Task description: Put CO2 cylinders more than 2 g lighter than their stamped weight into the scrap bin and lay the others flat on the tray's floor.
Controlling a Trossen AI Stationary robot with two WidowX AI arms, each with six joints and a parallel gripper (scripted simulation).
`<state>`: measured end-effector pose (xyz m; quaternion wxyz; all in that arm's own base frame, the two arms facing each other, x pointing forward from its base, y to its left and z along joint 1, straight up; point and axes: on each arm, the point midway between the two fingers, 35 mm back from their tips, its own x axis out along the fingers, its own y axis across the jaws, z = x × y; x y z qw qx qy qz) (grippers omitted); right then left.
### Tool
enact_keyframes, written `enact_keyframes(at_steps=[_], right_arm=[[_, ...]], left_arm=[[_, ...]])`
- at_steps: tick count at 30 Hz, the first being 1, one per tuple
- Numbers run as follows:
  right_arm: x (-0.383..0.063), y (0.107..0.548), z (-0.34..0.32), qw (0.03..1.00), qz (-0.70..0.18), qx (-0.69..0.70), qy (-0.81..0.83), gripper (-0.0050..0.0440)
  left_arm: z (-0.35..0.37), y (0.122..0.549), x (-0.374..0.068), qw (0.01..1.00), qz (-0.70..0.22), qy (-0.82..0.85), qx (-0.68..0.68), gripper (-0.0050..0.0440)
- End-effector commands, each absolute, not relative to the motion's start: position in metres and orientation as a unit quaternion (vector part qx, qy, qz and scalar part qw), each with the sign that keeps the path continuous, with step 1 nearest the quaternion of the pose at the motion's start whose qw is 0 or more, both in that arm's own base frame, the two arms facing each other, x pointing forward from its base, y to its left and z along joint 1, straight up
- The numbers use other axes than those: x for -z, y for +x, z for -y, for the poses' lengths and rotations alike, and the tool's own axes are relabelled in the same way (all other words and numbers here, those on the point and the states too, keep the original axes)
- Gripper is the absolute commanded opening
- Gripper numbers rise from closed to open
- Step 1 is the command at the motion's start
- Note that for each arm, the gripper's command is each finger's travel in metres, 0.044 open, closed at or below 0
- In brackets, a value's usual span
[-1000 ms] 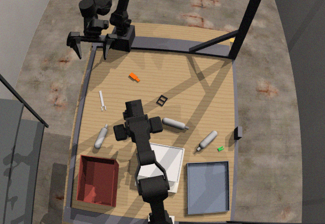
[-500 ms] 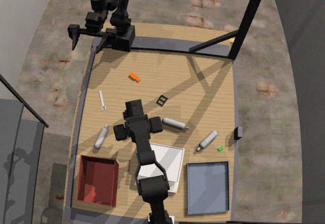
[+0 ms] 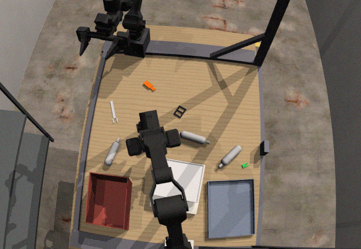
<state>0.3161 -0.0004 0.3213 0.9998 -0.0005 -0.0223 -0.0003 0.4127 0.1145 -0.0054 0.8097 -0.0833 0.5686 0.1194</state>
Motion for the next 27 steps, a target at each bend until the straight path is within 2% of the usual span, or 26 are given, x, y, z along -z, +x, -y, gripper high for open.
enact_keyframes(at_steps=[1,6,13,17,18,27], right_arm=[[-0.333,0.317,0.0,1.0,0.029,-0.003,-0.008,0.044],[-0.321,0.324,0.001,0.997,-0.039,-0.026,-0.061,0.044],[-0.325,0.333,0.005,0.978,-0.109,-0.09,-0.156,0.044],[-0.323,0.332,0.006,0.971,-0.129,-0.105,-0.169,0.044],[-0.313,0.329,0.005,0.966,-0.159,-0.118,-0.169,0.044],[-0.307,0.315,0.006,0.928,-0.234,-0.207,-0.203,0.044]], left_arm=[[-0.116,0.42,-0.001,0.815,-0.563,-0.074,-0.112,0.0368],[-0.115,0.431,0.003,0.804,-0.592,-0.006,-0.056,0.0256],[-0.114,0.446,0.012,0.766,-0.629,0.117,0.059,0.0256],[-0.114,0.449,0.013,0.757,-0.633,0.138,0.082,0.0256],[-0.115,0.45,0.014,0.752,-0.635,0.148,0.093,0.0256],[-0.112,0.459,0.022,0.7,-0.642,0.239,0.203,0.0256]])
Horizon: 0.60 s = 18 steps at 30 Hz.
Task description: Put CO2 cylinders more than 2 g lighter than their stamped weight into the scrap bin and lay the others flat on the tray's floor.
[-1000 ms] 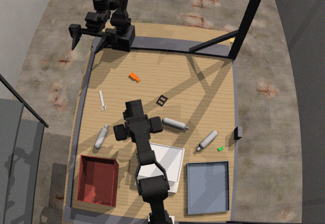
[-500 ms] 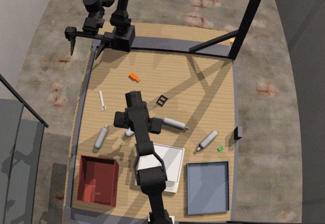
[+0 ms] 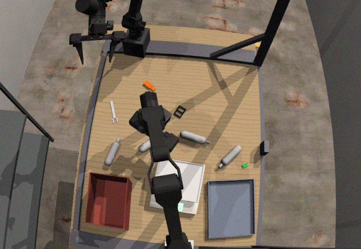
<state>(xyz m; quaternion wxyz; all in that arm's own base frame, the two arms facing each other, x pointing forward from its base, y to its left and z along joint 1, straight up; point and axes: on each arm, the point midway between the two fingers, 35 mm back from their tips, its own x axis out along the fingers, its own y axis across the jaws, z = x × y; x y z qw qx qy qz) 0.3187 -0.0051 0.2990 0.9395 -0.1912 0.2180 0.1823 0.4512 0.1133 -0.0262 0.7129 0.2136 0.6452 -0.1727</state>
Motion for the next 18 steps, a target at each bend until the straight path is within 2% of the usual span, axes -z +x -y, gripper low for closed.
enact_keyframes(at_steps=[1,18], right_arm=[[-0.306,0.313,0.006,0.924,-0.24,-0.217,-0.204,0.044],[-0.298,0.263,-0.007,0.866,-0.337,-0.341,-0.143,0.044]], left_arm=[[-0.112,0.459,0.023,0.694,-0.641,0.248,0.214,0.0256],[-0.11,0.463,0.031,0.645,-0.633,0.306,0.298,0.0256]])
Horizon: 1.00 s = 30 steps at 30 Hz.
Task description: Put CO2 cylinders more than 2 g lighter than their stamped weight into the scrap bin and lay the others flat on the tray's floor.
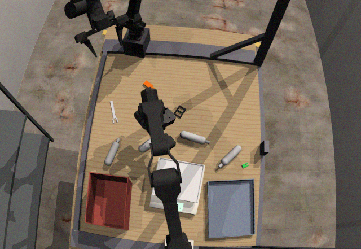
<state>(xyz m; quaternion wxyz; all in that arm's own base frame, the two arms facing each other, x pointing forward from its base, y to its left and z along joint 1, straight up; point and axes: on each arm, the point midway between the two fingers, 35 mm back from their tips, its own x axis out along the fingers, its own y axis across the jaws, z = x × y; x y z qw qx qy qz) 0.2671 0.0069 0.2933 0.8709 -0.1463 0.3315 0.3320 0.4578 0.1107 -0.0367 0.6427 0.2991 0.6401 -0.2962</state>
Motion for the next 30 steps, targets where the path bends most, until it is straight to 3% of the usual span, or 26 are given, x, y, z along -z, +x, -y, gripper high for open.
enact_keyframes(at_steps=[1,30], right_arm=[[-0.298,0.263,-0.007,0.866,-0.337,-0.341,-0.143,0.044],[-0.296,0.262,-0.008,0.865,-0.339,-0.341,-0.143,0.044]], left_arm=[[-0.11,0.463,0.031,0.645,-0.633,0.306,0.298,0.0256],[-0.108,0.458,0.072,0.641,-0.638,0.302,0.3,0.0256]])
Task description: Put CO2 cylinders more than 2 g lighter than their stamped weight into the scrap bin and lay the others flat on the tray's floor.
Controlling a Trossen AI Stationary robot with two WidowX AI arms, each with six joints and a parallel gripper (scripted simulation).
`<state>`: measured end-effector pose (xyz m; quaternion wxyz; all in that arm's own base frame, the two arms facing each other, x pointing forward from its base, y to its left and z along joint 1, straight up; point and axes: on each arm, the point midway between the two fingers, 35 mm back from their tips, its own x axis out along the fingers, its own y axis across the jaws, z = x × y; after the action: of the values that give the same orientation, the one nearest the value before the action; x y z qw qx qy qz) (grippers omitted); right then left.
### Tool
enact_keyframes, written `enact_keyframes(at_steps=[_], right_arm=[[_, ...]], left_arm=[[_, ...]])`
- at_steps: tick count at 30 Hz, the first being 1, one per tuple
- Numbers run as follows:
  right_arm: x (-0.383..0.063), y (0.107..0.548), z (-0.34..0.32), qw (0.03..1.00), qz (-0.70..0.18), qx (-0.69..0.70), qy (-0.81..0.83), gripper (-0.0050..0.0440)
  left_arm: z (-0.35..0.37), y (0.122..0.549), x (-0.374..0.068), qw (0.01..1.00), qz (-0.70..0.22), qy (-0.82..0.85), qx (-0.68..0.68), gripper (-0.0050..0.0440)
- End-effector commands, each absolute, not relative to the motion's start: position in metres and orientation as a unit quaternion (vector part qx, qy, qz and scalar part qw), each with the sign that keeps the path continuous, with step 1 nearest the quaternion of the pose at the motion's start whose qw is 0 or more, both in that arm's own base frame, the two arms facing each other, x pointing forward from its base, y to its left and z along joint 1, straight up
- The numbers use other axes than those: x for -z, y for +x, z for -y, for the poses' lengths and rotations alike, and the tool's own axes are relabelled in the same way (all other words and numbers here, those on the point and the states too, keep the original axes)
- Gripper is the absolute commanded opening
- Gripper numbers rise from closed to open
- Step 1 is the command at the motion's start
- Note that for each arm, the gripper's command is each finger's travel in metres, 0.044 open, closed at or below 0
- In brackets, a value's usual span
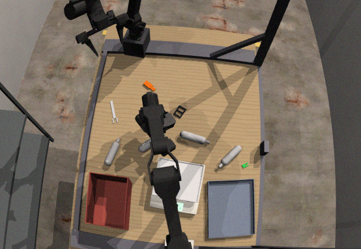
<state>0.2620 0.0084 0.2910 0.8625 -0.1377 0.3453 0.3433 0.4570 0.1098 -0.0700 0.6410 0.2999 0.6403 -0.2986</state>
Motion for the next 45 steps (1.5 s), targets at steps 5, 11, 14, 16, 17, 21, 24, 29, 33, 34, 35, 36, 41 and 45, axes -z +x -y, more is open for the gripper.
enact_keyframes(at_steps=[5,11,14,16,17,21,24,29,33,34,35,36,41,45], right_arm=[[-0.296,0.262,-0.008,0.865,-0.339,-0.341,-0.143,0.044],[-0.296,0.262,-0.008,0.865,-0.339,-0.341,-0.143,0.044],[-0.296,0.262,-0.008,0.865,-0.339,-0.341,-0.143,0.044],[-0.296,0.262,-0.008,0.865,-0.339,-0.341,-0.143,0.044],[-0.296,0.262,-0.008,0.865,-0.339,-0.341,-0.143,0.044],[-0.296,0.262,-0.008,0.865,-0.339,-0.341,-0.143,0.044],[-0.296,0.262,-0.008,0.865,-0.339,-0.341,-0.143,0.044],[-0.296,0.262,-0.008,0.865,-0.339,-0.341,-0.143,0.044],[-0.296,0.262,-0.008,0.865,-0.339,-0.341,-0.143,0.044],[-0.296,0.262,-0.008,0.865,-0.339,-0.341,-0.143,0.044],[-0.296,0.262,-0.008,0.865,-0.339,-0.341,-0.143,0.044],[-0.296,0.262,-0.008,0.865,-0.339,-0.341,-0.143,0.044],[-0.296,0.262,-0.008,0.865,-0.339,-0.341,-0.143,0.044],[-0.296,0.262,-0.008,0.865,-0.339,-0.341,-0.143,0.044]], left_arm=[[-0.11,0.463,0.061,0.648,-0.632,0.307,0.294,0.0196],[-0.11,0.463,0.061,0.648,-0.632,0.307,0.294,0.0176],[-0.11,0.463,0.061,0.648,-0.632,0.307,0.294,0.0156],[-0.11,0.463,0.061,0.648,-0.632,0.307,0.294,0.0136],[-0.11,0.463,0.061,0.648,-0.632,0.307,0.294,0.0136],[-0.11,0.463,0.061,0.648,-0.632,0.307,0.294,0.0116],[-0.11,0.464,0.057,0.649,-0.629,0.31,0.294,0.0061],[-0.111,0.468,0.037,0.655,-0.623,0.314,0.29,0.0],[-0.111,0.467,0.008,0.655,-0.623,0.314,0.289,-0.0002],[-0.111,0.466,0.002,0.655,-0.623,0.314,0.289,-0.0002],[-0.111,0.466,0.002,0.655,-0.623,0.314,0.289,-0.0003],[-0.111,0.466,0.0,0.655,-0.623,0.314,0.289,-0.0003],[-0.111,0.465,-0.03,0.655,-0.623,0.314,0.289,-0.0005],[-0.111,0.464,-0.05,0.655,-0.623,0.314,0.289,-0.002]])
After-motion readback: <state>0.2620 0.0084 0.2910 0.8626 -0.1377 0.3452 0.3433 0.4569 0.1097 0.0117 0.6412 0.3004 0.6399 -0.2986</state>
